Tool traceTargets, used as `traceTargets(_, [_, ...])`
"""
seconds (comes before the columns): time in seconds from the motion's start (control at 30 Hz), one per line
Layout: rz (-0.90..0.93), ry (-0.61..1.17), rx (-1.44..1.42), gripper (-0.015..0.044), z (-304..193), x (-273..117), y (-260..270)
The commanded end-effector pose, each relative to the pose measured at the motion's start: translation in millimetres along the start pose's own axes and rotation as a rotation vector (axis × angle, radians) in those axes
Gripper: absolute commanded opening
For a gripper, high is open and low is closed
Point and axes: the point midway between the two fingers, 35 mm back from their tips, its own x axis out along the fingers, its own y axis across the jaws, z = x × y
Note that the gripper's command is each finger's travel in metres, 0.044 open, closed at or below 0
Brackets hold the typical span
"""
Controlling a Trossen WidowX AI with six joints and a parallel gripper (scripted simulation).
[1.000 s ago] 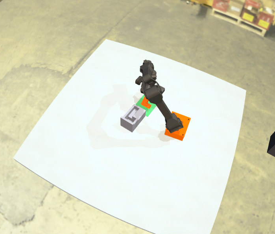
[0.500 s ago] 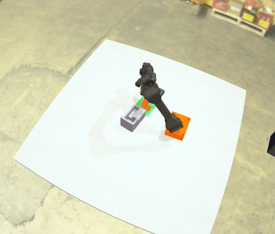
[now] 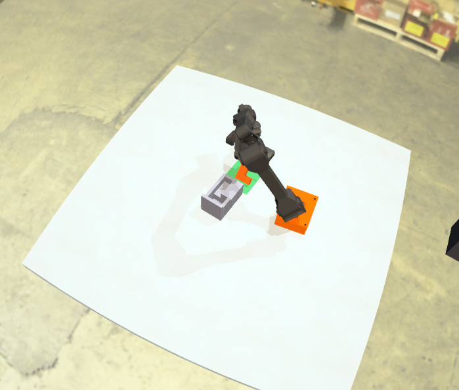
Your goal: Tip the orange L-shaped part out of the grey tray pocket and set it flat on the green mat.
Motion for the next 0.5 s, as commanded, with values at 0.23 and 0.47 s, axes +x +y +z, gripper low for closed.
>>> traceTargets(0.23, [0.000,0.000,0.000,0.0236,0,0,0])
traceTargets(0.47, [-0.002,0.002,0.005,0.0400,-2,-63,-3])
